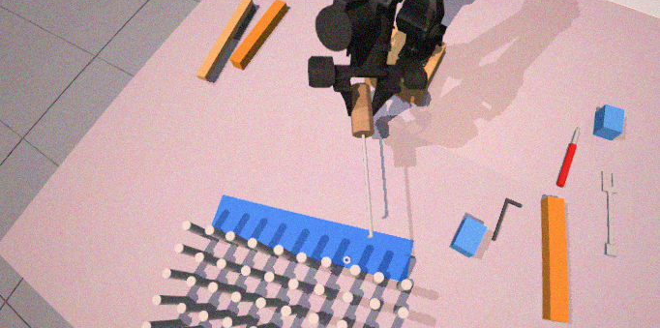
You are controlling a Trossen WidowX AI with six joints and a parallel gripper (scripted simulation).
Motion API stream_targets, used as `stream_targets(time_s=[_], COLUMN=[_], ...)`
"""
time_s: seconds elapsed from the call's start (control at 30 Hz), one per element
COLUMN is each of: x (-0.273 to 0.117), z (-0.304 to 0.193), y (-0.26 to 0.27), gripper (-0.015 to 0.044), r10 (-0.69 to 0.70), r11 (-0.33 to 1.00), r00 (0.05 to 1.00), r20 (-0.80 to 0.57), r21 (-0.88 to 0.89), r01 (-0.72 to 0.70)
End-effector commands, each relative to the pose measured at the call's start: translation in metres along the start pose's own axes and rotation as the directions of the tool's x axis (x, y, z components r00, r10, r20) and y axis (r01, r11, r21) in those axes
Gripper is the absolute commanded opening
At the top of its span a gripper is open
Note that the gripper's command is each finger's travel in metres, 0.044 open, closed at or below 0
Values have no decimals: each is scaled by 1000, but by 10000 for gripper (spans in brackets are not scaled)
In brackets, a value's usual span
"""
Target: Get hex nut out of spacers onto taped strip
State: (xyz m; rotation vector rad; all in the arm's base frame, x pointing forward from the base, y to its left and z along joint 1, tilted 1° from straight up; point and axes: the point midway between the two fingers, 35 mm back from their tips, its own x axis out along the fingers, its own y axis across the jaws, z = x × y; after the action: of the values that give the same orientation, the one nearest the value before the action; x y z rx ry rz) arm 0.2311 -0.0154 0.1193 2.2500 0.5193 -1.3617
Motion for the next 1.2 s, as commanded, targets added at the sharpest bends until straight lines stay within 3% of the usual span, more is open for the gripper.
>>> stream_targets(time_s=[0.0, 0.53, 1.17], x=[-3, -6, -9], z=[-3, -4, 1], y=[11, 45, 87], gripper=[0, 0, 0], r10=[27, 85, 146], r11=[991, 809, 353], r00=[1000, 995, 983], r20=[3, 50, 112], r21=[-128, -586, -934], r01=[-26, -40, 54])
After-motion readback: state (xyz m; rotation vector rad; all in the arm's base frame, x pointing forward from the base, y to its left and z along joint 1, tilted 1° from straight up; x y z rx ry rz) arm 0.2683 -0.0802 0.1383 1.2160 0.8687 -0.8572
